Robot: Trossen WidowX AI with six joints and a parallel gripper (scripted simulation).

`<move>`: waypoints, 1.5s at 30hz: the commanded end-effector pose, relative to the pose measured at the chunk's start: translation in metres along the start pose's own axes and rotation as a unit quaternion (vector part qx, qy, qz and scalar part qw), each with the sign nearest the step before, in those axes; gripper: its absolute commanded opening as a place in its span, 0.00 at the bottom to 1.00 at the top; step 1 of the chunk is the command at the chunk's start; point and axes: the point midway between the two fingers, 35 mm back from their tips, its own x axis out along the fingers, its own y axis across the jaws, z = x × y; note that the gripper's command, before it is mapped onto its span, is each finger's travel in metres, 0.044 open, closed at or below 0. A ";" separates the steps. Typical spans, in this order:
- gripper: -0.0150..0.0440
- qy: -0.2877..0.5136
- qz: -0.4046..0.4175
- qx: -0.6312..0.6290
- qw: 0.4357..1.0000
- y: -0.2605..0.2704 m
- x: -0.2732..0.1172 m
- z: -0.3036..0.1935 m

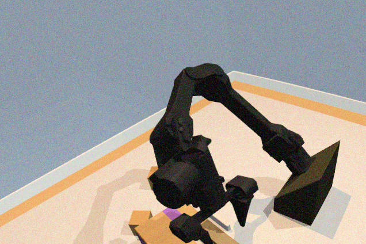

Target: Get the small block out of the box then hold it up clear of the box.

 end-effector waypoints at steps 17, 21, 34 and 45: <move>0.93 -0.005 -0.002 -0.003 1.000 -0.006 0.035 0.012; 0.93 -0.005 -0.002 -0.002 1.000 -0.007 0.041 0.014; 0.93 -0.006 -0.002 -0.003 1.000 -0.012 0.059 0.021; 0.93 -0.001 -0.001 -0.004 1.000 -0.011 0.059 0.003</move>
